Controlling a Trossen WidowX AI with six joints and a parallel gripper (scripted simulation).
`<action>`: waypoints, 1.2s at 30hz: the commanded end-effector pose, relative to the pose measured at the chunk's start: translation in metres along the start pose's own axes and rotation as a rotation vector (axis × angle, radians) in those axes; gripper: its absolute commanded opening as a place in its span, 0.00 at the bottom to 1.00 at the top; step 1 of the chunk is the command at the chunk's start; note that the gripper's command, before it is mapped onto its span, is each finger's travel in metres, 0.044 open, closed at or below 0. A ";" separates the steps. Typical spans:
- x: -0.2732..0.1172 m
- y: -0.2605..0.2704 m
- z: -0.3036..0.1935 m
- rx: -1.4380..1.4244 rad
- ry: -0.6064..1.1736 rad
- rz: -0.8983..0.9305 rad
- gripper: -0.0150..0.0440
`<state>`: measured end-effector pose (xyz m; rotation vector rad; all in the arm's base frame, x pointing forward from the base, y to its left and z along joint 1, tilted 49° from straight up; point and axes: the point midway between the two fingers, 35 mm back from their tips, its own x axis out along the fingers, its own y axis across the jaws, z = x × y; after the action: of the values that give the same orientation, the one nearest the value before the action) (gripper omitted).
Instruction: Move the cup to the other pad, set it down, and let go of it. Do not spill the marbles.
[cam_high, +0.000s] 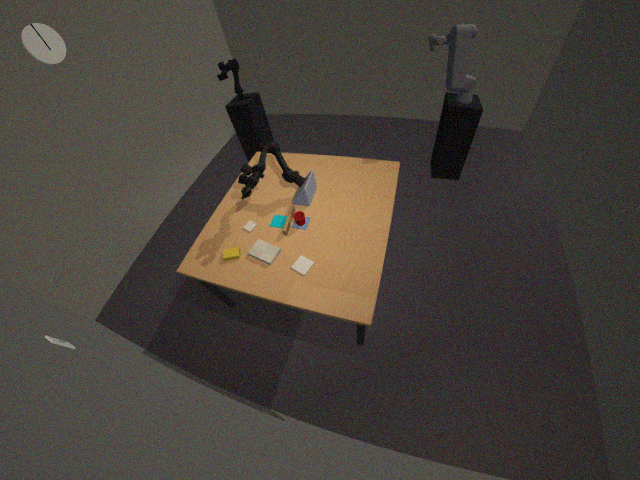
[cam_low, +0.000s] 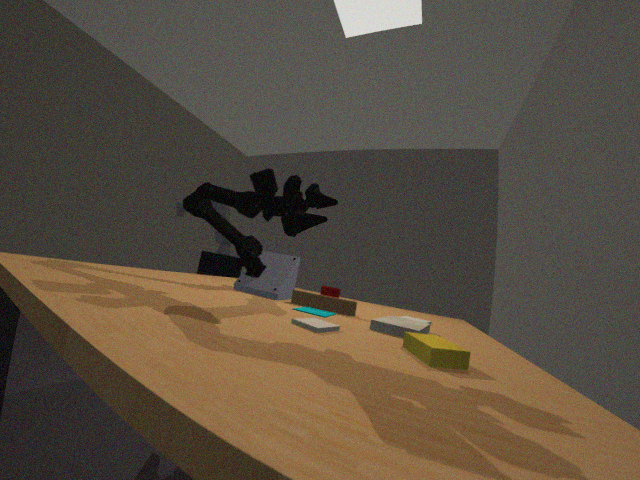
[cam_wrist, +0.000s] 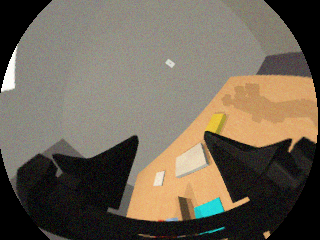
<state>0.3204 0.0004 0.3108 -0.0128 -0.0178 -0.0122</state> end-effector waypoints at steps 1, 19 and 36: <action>0.002 0.001 -0.003 0.013 0.013 0.000 0.89; 0.026 0.068 -0.216 0.733 0.867 -0.577 0.50; -0.044 0.085 -0.312 0.661 0.690 -1.402 0.50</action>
<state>0.3236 0.0729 0.0436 0.7727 0.9134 -0.9172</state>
